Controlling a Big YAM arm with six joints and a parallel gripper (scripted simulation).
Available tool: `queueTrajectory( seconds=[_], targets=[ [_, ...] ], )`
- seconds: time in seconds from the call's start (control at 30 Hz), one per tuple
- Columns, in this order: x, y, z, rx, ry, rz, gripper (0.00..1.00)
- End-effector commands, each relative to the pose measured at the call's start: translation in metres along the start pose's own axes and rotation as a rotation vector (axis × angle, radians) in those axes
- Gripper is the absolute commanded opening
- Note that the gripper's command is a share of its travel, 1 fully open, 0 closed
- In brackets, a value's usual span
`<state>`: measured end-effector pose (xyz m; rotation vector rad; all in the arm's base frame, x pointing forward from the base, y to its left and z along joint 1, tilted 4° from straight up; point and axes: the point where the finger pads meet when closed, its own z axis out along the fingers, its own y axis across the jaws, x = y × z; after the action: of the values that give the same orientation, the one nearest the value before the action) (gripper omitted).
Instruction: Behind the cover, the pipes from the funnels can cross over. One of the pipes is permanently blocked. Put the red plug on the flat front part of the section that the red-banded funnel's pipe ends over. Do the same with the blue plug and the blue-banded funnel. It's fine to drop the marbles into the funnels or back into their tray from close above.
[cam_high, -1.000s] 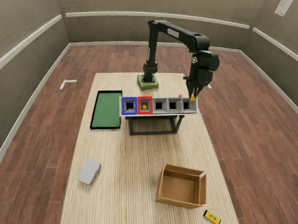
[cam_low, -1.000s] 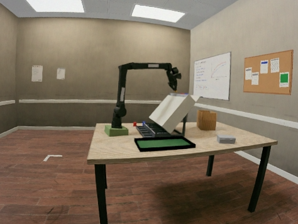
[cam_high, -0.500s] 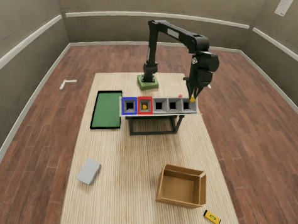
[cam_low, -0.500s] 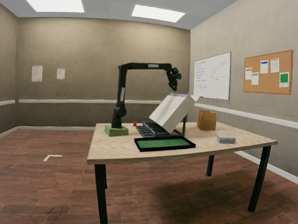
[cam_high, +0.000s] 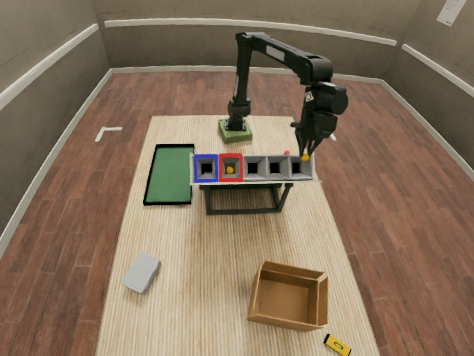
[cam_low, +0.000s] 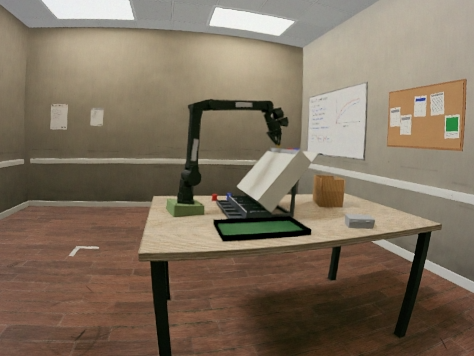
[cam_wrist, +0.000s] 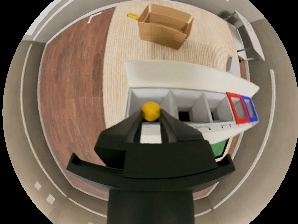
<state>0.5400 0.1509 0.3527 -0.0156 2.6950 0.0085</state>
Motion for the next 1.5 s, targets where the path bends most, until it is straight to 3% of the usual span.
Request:
queueTrajectory(
  seconds=[0.0,0.37,1.0,1.03,1.47],
  targets=[
    [-0.020,-0.003,-0.023,-0.012,-0.053,0.005,0.00],
    [-0.023,-0.003,-0.027,-0.016,-0.076,0.008,0.00],
    [-0.030,-0.003,-0.033,-0.016,-0.077,0.008,0.00],
    [-0.012,0.001,-0.018,-0.011,-0.043,0.004,0.59],
    [-0.012,0.001,-0.018,-0.011,-0.043,0.004,0.59]
  ],
)
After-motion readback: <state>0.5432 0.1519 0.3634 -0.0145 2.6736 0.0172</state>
